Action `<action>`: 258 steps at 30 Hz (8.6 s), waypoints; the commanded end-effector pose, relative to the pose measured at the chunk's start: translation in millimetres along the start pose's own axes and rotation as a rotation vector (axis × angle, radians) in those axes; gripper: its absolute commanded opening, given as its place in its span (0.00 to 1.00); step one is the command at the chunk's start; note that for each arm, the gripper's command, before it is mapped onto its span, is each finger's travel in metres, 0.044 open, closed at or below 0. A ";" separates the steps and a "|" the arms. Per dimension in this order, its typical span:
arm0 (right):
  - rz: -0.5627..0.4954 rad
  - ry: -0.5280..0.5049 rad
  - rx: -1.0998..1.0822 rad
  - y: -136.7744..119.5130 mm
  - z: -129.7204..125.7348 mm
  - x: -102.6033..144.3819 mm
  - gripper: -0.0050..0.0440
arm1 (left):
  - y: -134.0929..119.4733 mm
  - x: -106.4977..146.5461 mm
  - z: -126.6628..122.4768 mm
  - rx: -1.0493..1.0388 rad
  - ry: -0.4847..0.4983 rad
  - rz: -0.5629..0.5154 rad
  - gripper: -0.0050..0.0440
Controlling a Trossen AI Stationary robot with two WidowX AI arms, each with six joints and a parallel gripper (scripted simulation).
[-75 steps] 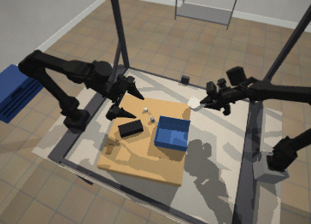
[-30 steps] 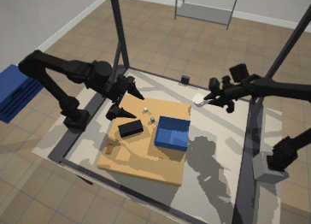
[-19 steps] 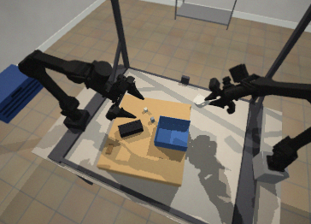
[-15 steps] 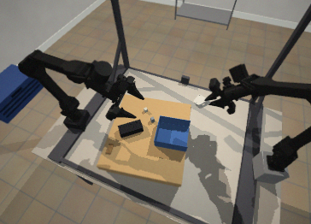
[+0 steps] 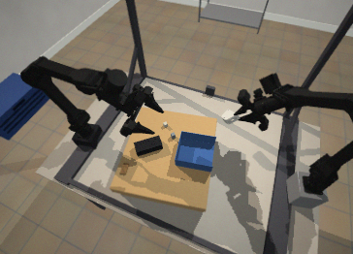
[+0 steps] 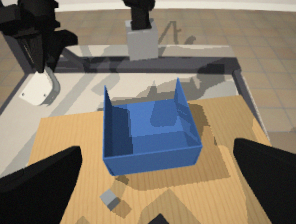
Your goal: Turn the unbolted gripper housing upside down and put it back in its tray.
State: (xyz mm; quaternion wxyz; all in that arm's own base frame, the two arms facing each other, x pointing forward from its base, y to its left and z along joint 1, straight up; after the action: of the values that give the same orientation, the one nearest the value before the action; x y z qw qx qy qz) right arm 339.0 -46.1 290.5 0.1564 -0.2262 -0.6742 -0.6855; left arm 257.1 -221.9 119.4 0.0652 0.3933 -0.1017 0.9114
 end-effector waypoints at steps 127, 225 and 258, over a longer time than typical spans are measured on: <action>-0.026 -0.004 0.003 7.4 -0.6 6.5 0.99 | -64.6 -31.1 -24.1 -0.008 -0.258 0.215 0.34; -0.026 -0.004 0.003 7.4 -0.6 6.5 0.99 | -143.5 -31.2 -35.9 0.065 -0.550 0.356 0.34; -0.026 -0.004 0.003 7.4 -0.6 6.5 0.99 | -155.6 -24.0 -39.2 0.079 -0.659 0.366 0.34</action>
State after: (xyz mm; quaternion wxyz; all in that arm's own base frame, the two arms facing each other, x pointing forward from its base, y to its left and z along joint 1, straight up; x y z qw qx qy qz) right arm 339.0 -46.1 290.5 0.1564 -0.2262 -0.6742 -0.6855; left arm 272.5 -60.3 88.6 -0.1520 0.6473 -0.1593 0.7298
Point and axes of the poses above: on each arm, the point midway between the two fingers, 35 mm back from their tips, its own x axis back along the fingers, its own z axis across the jaws, y = z × x, the point moved 4 cm from there along x, back along the fingers, and after that the axes turned 1 degree about x, right-handed, at the moved point
